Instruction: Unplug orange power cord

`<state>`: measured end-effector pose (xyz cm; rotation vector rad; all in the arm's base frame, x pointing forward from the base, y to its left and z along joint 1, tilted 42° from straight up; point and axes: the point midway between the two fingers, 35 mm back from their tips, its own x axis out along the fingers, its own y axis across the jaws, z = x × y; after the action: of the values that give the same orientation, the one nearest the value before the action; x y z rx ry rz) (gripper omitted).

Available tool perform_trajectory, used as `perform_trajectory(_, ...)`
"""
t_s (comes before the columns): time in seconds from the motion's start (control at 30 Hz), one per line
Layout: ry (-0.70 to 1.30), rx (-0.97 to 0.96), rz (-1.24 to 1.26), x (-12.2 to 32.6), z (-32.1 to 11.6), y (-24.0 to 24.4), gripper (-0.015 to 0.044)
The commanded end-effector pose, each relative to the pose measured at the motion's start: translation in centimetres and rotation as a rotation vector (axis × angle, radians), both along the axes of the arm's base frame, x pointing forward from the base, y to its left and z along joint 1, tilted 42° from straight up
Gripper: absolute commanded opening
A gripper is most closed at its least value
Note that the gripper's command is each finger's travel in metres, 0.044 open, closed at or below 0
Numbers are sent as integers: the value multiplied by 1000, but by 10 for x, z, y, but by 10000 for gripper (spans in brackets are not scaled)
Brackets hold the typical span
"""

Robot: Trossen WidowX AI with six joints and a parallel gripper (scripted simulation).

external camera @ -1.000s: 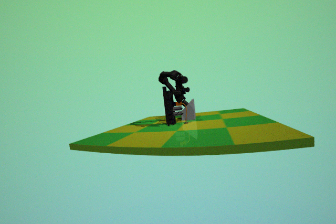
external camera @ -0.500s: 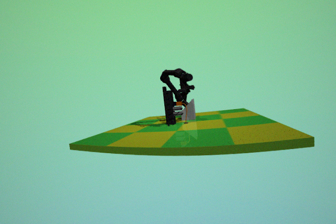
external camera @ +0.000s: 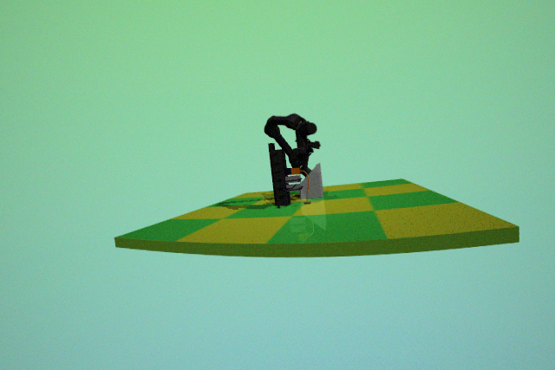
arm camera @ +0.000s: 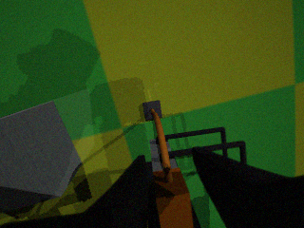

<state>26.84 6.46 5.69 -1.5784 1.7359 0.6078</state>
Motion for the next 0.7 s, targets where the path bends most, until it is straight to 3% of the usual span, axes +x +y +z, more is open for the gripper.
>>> perform_trajectory(0.0, 6, -7, 23, 0, 6, 5, 160)
perform_trajectory(0.67, 6, -7, 23, -3, 19, -9, 160)
